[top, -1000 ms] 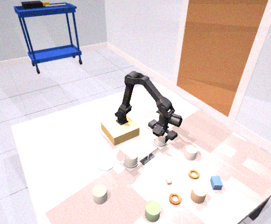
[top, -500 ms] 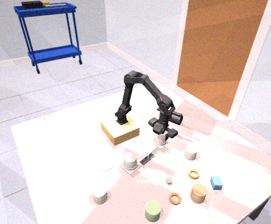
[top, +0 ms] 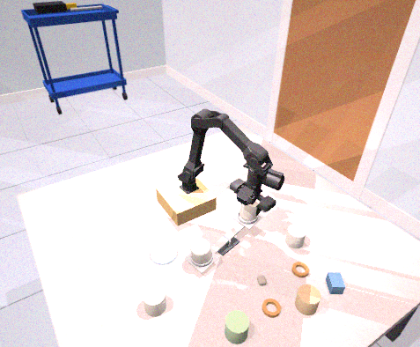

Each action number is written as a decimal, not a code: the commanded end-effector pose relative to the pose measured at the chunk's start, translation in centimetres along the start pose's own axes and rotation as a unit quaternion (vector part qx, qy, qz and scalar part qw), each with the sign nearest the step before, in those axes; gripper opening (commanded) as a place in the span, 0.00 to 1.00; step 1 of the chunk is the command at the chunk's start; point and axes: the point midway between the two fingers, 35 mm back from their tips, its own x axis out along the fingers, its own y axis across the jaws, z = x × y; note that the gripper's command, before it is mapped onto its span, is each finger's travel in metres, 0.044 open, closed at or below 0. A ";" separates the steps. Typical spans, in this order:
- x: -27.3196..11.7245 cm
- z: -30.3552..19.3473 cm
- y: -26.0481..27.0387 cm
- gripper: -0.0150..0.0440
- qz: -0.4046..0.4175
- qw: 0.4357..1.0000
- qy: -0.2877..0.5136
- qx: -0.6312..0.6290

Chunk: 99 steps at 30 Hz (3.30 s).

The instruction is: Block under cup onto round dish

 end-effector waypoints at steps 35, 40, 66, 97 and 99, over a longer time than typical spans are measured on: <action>-5.4 -0.3 0.1 0.25 0.012 1.000 0.010 0.000; -6.1 -0.3 -0.1 0.25 0.012 1.000 0.010 0.000; -7.3 -0.1 -0.5 0.25 0.007 1.000 0.007 -0.003; -7.3 -0.1 -0.5 0.25 0.007 1.000 0.007 -0.003; -7.3 -0.1 -0.5 0.25 0.007 1.000 0.007 -0.003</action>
